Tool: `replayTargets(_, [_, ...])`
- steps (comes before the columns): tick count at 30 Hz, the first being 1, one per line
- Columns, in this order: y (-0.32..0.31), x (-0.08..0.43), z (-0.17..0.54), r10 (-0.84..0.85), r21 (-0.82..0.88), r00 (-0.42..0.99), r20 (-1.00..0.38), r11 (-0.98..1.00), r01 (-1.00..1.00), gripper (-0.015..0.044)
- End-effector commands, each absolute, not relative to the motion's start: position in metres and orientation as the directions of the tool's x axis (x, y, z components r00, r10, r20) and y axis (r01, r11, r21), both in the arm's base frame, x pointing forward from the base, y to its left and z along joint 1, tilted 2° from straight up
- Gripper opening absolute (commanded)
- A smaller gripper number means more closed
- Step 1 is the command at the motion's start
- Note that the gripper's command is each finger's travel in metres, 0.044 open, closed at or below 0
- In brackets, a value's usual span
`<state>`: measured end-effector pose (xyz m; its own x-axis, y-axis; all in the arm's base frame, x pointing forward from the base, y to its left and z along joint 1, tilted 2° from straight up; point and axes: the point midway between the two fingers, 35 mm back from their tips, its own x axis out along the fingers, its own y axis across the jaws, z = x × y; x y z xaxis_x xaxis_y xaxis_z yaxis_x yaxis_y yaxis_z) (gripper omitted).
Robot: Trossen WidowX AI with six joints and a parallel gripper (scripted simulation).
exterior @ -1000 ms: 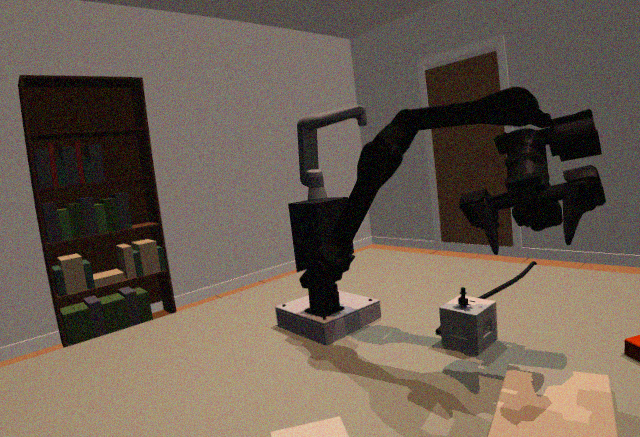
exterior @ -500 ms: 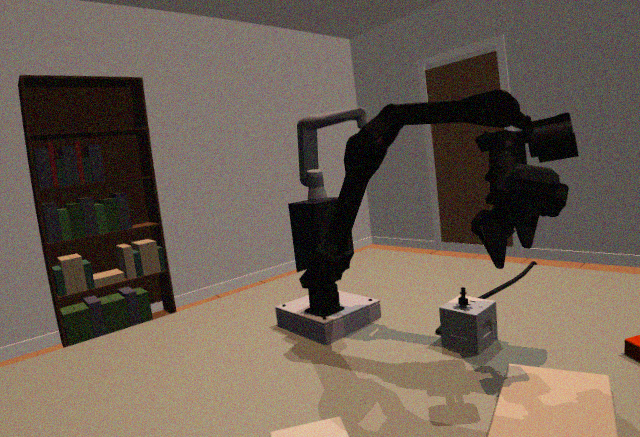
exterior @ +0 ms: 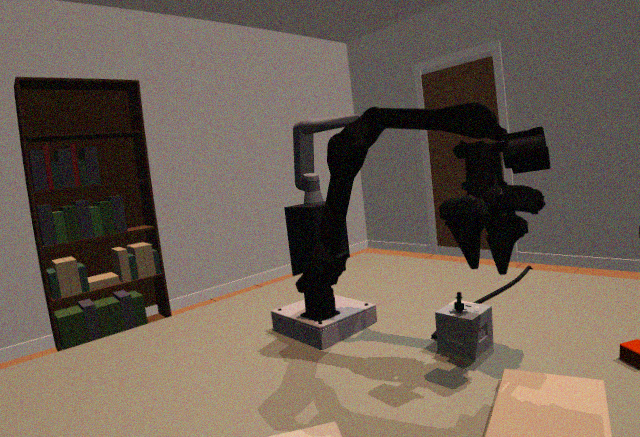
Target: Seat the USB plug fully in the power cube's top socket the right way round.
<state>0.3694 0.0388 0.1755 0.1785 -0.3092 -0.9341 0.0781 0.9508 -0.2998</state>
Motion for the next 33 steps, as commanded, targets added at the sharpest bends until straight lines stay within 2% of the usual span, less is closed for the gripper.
replayTargets(1, [0.070,0.322,0.149,-0.104,0.000,0.091,-0.990,0.657,0.754,0.0440])
replayTargets(9, [0.082,0.300,0.140,-0.012,0.047,0.052,-0.999,0.259,0.965,0.0440])
replayTargets(16, [0.089,0.288,0.135,0.049,0.020,0.026,-0.998,-0.115,0.993,0.0440])
replayTargets(33, [0.089,0.288,0.135,0.050,0.018,0.025,-0.998,-0.129,0.991,0.0440])
